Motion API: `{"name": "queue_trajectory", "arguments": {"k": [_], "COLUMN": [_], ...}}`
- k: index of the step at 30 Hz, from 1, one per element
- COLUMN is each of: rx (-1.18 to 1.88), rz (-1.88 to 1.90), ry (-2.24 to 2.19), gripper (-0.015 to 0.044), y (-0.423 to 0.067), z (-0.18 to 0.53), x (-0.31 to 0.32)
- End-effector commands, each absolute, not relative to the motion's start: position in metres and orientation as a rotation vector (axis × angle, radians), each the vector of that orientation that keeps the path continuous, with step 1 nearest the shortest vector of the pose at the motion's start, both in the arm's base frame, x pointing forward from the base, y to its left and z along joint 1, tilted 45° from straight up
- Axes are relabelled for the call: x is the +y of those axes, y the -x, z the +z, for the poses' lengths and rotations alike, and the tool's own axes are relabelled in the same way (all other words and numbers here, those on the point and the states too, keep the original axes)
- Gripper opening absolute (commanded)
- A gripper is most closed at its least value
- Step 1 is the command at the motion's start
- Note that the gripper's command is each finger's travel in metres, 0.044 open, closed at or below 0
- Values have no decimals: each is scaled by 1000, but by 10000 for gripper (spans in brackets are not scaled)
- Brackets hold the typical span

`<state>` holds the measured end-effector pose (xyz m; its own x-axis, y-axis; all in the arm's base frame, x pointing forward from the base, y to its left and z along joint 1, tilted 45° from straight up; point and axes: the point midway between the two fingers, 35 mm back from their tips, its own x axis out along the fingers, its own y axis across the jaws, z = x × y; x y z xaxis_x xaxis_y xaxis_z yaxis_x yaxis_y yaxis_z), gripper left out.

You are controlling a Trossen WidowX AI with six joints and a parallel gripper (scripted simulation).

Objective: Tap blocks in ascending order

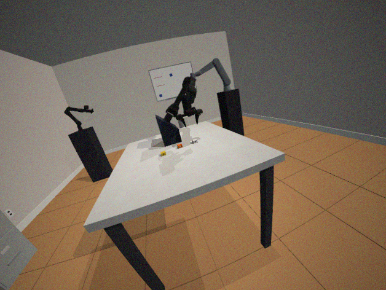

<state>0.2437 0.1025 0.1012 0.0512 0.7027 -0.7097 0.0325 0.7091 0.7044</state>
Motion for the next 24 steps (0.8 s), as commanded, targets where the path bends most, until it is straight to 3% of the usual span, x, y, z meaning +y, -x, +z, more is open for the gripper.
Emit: {"name": "queue_trajectory", "arguments": {"k": [1, 8, 14, 24], "rx": [1447, 1446, 1446, 1446], "rz": [569, 571, 572, 572], "ry": [-651, -654, -655, -655], "gripper": [374, 190, 32, 20], "y": [-244, -248, -247, -247], "z": [101, 47, 46, 46], "x": [104, 159, 161, 161]}}
